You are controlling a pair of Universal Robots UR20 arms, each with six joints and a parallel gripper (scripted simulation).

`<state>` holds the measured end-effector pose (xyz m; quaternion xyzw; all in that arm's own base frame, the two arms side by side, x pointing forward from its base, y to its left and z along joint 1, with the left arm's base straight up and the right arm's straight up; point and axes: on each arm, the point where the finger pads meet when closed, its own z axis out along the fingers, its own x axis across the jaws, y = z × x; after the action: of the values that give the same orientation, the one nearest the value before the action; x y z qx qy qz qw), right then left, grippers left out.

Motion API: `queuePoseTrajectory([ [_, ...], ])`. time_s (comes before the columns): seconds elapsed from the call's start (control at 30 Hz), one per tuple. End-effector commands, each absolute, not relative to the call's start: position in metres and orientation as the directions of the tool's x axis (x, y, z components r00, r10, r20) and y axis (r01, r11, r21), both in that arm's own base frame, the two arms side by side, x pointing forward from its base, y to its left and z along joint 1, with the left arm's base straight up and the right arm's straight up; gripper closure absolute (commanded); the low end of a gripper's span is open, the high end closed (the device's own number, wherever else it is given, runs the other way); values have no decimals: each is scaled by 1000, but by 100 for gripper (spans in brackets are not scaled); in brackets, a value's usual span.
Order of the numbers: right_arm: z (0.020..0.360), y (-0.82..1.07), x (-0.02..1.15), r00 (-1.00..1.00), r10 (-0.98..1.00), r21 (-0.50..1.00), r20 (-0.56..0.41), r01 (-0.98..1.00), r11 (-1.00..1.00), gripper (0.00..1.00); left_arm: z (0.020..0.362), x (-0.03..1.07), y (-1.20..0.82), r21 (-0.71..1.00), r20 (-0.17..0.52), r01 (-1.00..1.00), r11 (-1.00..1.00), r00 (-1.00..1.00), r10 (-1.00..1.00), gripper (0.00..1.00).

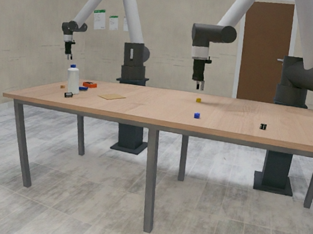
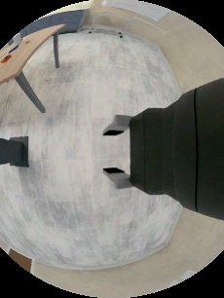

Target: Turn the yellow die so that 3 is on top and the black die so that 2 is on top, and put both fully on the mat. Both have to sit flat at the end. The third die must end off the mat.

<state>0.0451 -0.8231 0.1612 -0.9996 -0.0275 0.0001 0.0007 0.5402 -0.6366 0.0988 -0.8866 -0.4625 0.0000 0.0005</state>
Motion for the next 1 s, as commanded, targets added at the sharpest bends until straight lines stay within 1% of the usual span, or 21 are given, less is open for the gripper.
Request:
queuePoseTrajectory([
  [0.0, 162, -824, 45, 998, 55, 0, 0, 55, -998, 0, 95, 540, -637, 0, 0, 820, -572, 572, 820, 21],
  [0.97, 162, -824, 45, 998, 55, 0, 0, 55, -998, 0, 59, 541, -637, 0, 0, 820, -572, 572, 820, 21],
])
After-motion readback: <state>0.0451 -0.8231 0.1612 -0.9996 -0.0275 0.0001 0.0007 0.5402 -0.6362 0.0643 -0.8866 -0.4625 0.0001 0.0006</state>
